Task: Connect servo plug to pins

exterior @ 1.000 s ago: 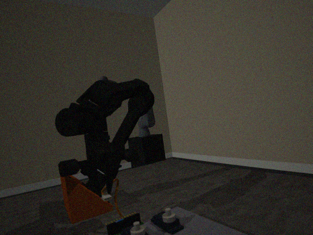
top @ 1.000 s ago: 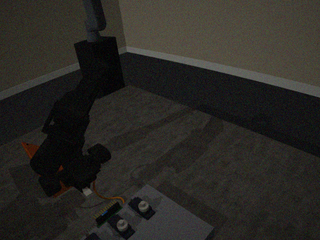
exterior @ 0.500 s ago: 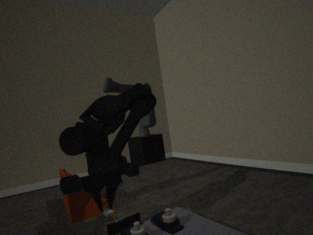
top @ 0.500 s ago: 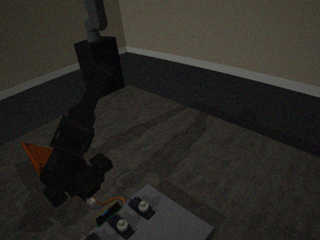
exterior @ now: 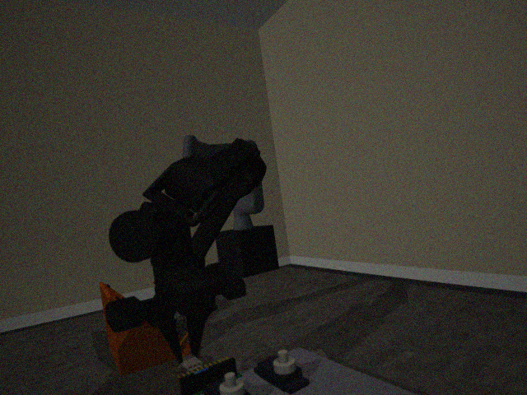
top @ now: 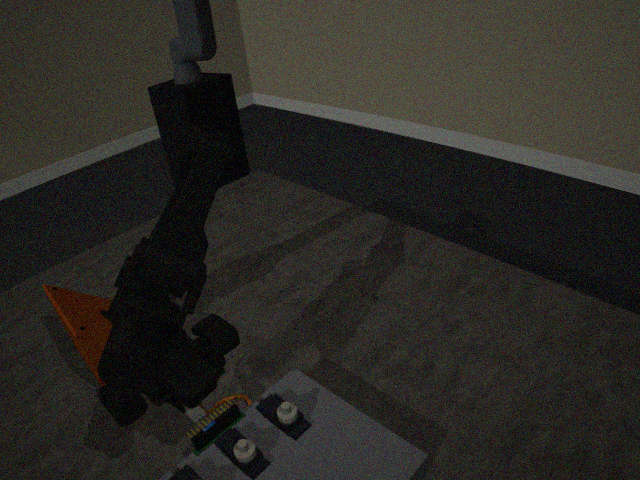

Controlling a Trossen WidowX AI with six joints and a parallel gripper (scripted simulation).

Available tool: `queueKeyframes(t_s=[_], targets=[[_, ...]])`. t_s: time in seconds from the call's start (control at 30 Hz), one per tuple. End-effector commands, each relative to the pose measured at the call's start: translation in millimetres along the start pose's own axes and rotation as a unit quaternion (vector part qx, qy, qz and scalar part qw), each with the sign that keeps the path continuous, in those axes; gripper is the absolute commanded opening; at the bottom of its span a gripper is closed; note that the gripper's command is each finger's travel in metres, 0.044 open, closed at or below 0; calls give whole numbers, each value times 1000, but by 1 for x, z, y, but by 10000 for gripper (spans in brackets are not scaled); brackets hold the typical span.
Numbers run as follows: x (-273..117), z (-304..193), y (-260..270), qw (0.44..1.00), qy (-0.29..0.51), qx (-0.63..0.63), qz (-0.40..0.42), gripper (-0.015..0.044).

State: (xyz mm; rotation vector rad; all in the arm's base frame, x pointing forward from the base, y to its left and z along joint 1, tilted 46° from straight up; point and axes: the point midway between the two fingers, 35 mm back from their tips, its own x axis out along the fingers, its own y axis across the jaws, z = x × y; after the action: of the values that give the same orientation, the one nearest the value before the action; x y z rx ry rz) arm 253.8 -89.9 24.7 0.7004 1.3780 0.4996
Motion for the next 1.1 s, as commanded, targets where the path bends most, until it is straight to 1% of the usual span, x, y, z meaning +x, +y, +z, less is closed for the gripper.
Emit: queueKeyframes(t_s=[0.0, 1.07], targets=[[-1, 6, 0, 1000, -2, 0, 1, 0], [-1, 25, 0, 1000, -2, 0, 1, 0]])
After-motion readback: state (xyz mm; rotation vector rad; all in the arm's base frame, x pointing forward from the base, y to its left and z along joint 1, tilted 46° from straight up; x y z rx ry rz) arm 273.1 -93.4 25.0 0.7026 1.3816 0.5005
